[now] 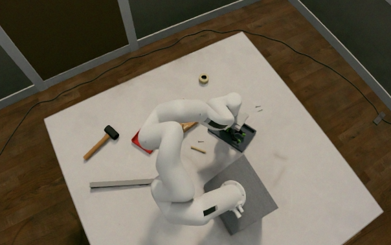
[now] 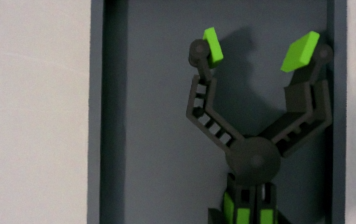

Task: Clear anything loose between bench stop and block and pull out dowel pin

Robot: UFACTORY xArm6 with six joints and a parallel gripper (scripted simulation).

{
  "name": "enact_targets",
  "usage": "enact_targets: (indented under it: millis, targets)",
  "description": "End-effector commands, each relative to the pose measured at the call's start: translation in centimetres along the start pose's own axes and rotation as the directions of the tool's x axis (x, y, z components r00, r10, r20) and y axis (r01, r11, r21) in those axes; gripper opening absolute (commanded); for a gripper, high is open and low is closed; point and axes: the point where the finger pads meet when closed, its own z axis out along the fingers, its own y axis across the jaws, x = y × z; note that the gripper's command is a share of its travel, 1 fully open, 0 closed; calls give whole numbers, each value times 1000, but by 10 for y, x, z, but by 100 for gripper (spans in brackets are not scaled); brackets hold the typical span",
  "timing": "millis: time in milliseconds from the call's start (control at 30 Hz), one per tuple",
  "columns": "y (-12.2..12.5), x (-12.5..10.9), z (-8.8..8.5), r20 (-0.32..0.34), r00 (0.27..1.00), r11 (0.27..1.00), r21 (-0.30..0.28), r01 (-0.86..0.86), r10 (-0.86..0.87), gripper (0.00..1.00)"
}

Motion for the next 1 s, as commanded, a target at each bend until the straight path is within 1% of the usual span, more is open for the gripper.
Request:
enact_targets:
  millis: [0,167,233,733,800,967]
  targets:
    - [-1,-1,-10,1,1000,1000,3,1,-1,27]
    - [-1,-1,-23,1,1000,1000,3,1,-1,27]
    - [-1,-1,-23,1,1000,1000,3,1,-1,27]
    - [-1,-1,-62,1,1000,1000,3,1,-1,27]
    - [-1,-1,-62,1,1000,1000,3,1,-1,27]
    - [-1,-1,-71,1,1000,1000,3,1,-1,27]
